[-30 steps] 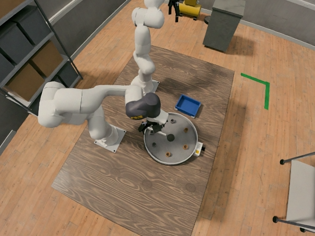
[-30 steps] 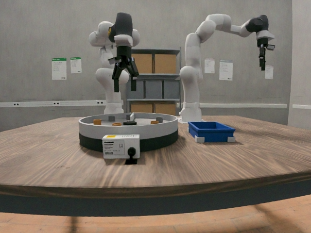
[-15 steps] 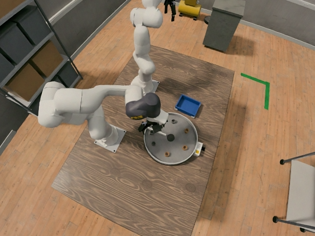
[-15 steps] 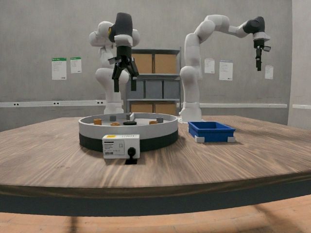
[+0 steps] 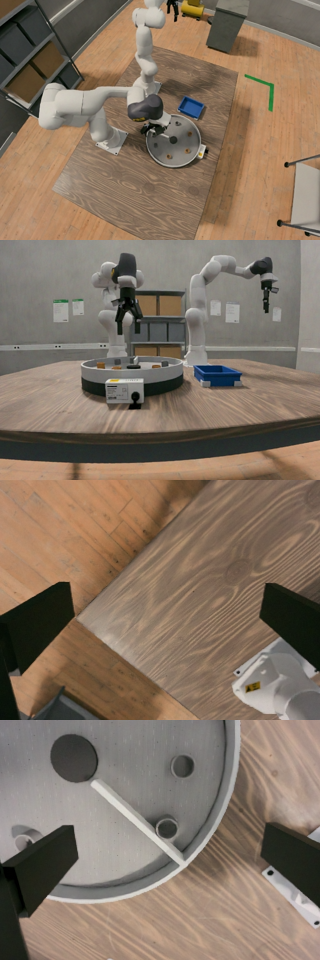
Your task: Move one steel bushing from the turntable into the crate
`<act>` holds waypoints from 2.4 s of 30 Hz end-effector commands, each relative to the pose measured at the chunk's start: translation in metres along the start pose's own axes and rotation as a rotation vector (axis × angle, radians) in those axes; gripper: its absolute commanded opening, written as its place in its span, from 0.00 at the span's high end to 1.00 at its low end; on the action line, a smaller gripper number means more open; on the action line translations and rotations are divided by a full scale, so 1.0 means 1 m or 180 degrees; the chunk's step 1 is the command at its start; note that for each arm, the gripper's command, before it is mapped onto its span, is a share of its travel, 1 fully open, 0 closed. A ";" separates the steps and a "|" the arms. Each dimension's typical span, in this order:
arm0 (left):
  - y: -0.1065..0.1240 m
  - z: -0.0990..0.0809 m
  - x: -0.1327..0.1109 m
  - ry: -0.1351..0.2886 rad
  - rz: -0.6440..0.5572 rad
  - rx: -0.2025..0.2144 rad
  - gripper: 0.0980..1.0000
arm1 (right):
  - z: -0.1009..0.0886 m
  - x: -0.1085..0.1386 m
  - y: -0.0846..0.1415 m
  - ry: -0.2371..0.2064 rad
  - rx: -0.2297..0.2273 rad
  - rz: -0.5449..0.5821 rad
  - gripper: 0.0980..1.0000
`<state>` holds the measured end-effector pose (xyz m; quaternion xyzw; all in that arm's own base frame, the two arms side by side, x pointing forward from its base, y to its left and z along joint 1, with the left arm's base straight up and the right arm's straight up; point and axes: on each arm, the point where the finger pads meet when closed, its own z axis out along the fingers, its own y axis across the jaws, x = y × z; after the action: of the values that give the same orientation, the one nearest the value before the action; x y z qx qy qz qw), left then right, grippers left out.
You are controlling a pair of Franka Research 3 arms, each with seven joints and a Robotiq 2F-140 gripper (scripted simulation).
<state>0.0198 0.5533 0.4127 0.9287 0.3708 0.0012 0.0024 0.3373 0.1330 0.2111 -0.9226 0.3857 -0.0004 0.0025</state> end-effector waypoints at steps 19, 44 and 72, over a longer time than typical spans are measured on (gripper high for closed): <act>-0.001 0.000 0.000 -0.0002 0.0025 0.0017 0.00 | 0.000 0.000 0.000 0.0000 0.0000 0.0000 0.93; -0.001 0.000 0.000 -0.0002 0.0025 0.0017 0.00 | 0.000 0.000 0.000 0.0000 0.0000 0.0000 0.91; -0.001 0.000 0.000 -0.0002 0.0025 0.0017 0.00 | 0.000 0.000 0.000 0.0000 0.0000 0.0000 0.91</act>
<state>0.0198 0.5534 0.4126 0.9288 0.3706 0.0012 0.0024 0.3373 0.1330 0.2112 -0.9226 0.3857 -0.0005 0.0025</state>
